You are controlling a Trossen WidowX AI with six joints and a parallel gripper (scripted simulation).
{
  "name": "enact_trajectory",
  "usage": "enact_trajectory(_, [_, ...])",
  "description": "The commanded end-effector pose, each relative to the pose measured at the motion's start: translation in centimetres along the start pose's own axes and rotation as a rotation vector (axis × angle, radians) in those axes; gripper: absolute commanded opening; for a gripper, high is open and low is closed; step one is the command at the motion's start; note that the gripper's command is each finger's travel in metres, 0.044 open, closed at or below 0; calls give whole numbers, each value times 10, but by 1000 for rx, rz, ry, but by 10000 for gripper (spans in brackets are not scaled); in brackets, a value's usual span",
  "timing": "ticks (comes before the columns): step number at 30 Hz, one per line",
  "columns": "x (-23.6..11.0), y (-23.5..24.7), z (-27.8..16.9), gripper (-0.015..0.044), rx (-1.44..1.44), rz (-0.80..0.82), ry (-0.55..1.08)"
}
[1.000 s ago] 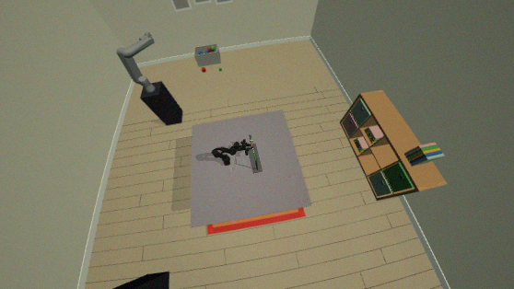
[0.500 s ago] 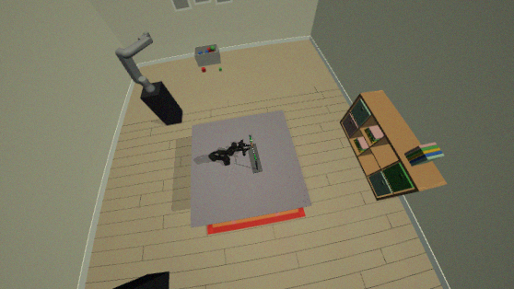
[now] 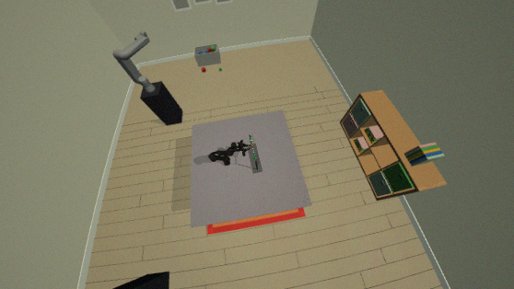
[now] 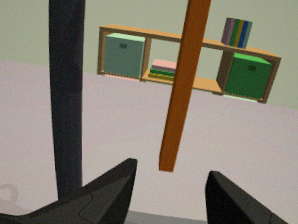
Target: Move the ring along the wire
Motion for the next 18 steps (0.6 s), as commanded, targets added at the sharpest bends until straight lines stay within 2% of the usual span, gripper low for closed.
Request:
enact_trajectory(1, [0,-1,0,160,4,-4,1])
enact_trajectory(6, [0,-1,0,160,4,-4,1])
enact_trajectory(16, [-44,-2,-1,423,0,0,2])
enact_trajectory(18, [-45,-2,-1,440,0,0,2])
Point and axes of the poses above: the point midway between the two fingers, 35 mm back from their tips, its own x axis out along the fingers, its own y axis across the jaws, z = x × y, the point moved 2 cm from there along -x, back along the fingers, and after that the axes turned 13 degrees about x, right-handed, at the moved point
